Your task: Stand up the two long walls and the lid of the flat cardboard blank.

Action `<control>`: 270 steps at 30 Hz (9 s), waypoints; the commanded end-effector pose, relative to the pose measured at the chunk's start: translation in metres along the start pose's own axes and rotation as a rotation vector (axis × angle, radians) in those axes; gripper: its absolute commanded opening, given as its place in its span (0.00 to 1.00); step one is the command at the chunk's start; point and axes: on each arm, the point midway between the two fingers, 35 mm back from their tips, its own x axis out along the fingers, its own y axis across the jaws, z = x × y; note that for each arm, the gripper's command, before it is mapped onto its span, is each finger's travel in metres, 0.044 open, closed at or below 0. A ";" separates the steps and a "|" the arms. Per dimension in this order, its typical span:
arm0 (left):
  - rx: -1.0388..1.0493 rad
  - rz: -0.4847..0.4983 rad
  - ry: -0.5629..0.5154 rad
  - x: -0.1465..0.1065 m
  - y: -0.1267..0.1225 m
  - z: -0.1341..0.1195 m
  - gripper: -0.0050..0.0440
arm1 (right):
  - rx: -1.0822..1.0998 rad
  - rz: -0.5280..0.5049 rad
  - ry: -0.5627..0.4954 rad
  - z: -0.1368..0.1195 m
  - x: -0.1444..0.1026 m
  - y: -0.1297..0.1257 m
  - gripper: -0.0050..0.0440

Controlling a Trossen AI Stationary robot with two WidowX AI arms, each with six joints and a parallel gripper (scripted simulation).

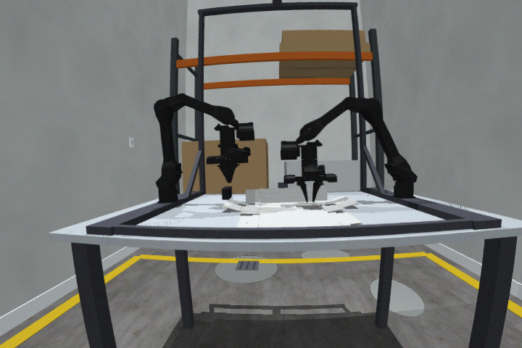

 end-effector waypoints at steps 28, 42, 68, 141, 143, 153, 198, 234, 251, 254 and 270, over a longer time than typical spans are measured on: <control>-0.003 -0.031 0.005 -0.009 -0.004 -0.001 0.30 | -1.444 -0.005 -0.012 0.046 0.022 0.022 0.10; -0.003 -0.031 0.005 -0.009 -0.004 -0.001 0.30 | -2.046 -0.009 -0.005 0.063 0.037 0.030 0.10; 0.000 -0.033 -0.001 0.014 -0.004 0.000 0.30 | -2.046 -0.009 -0.005 0.063 0.037 0.030 0.10; -0.002 -0.031 0.000 -0.069 0.022 0.000 0.10 | -1.491 -0.009 -0.006 0.076 0.029 0.029 0.31; -0.002 -0.030 0.000 -0.069 0.027 0.000 0.10 | -1.388 -0.009 -0.007 0.078 0.029 0.029 0.31; -0.002 -0.029 0.000 -0.069 0.047 0.000 0.10 | -0.914 -0.007 -0.009 0.089 0.030 0.028 0.31; -0.003 -0.023 0.003 -0.050 0.141 -0.003 0.10 | 1.275 0.008 -0.014 0.137 0.039 0.018 0.31; -0.004 -0.019 0.005 -0.022 0.202 -0.005 0.10 | 2.667 0.022 -0.009 0.167 0.047 0.007 0.31; -0.004 -0.019 0.005 -0.025 0.194 -0.004 0.10 | 2.667 0.022 -0.009 0.168 0.065 0.007 0.31; -0.004 -0.021 0.004 -0.032 0.169 0.003 0.10 | 2.667 0.022 -0.009 0.168 0.065 0.007 0.31; -0.004 -0.027 0.002 -0.038 0.087 0.033 0.10 | 2.660 0.023 -0.009 0.167 0.064 0.007 0.31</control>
